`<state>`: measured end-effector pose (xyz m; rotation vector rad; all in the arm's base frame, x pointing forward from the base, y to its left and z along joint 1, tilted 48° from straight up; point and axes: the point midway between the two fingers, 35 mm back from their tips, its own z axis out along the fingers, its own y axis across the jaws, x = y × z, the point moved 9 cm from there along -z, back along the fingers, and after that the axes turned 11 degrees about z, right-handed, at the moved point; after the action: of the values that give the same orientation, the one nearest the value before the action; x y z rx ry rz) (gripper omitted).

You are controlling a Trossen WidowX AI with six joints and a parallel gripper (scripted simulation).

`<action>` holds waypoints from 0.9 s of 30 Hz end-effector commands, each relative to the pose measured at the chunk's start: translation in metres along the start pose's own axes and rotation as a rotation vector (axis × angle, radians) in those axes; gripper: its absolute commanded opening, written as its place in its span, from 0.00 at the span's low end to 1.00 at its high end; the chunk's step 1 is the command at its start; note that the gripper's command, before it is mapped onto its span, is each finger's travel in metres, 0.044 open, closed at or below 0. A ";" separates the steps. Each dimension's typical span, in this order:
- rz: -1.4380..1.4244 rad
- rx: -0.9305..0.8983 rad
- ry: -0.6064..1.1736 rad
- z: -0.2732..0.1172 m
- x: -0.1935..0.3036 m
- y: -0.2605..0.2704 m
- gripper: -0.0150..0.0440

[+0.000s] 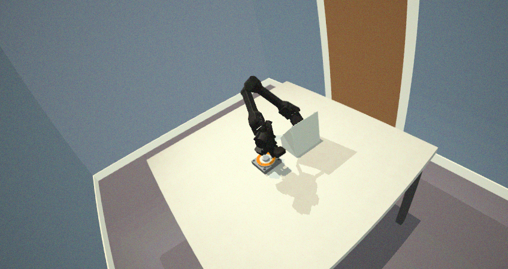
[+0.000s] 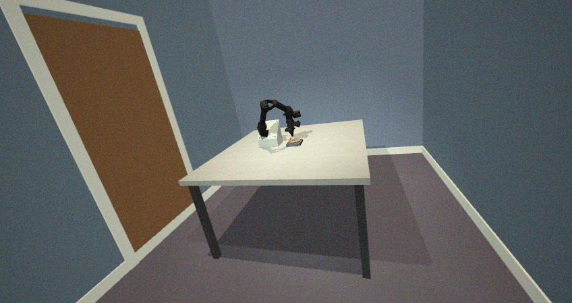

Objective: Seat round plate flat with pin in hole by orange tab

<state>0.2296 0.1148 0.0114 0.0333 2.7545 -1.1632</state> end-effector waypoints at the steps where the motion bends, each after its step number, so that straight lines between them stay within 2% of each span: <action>1: -0.013 0.015 0.010 0.019 0.005 -0.002 0.25; 27: -0.014 0.016 0.011 0.020 0.020 -0.021 0.25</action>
<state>0.2165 0.0906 0.0091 0.0317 2.7523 -1.1688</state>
